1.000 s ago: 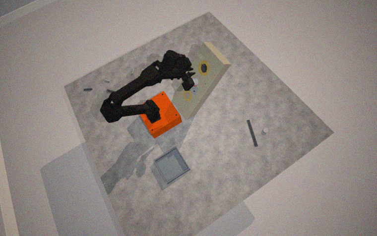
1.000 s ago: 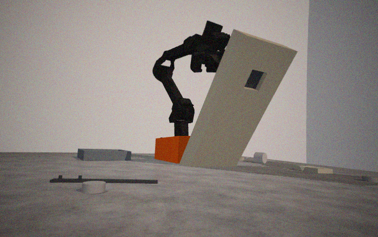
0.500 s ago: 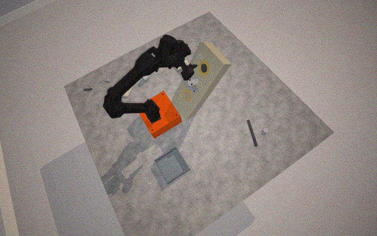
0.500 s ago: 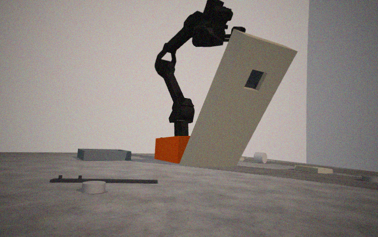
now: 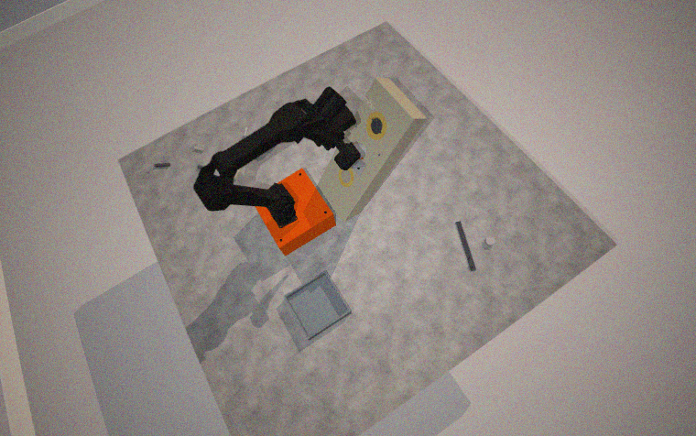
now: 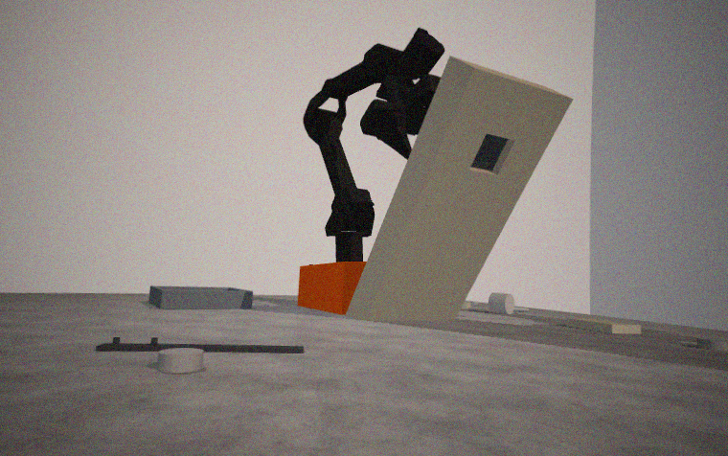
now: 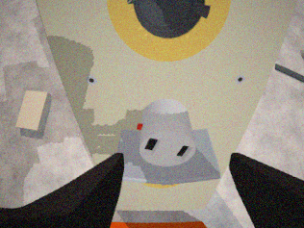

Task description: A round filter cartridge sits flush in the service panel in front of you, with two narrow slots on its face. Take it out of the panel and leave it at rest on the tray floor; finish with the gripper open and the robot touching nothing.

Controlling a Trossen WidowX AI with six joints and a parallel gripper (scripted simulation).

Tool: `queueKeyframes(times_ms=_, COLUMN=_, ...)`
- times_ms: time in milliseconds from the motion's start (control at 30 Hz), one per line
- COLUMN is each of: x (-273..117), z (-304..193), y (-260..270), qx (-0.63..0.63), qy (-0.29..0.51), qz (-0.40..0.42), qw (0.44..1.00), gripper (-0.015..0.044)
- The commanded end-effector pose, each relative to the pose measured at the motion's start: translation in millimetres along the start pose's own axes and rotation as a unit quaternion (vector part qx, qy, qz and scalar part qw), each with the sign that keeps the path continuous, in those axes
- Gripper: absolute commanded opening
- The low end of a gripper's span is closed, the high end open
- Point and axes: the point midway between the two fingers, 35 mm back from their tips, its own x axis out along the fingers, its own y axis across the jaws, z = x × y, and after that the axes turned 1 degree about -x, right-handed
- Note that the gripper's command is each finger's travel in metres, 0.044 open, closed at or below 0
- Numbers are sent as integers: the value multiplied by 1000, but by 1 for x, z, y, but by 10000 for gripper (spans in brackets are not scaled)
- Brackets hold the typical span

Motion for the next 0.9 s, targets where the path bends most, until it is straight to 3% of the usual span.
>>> queueKeyframes(times_ms=0, x=7, z=-7, y=1, qx=-7, qy=15, qz=3, qw=1000, gripper=305)
queueKeyframes(times_ms=867, x=48, z=-8, y=1, qx=-7, qy=14, qz=3, qw=1000, gripper=305)
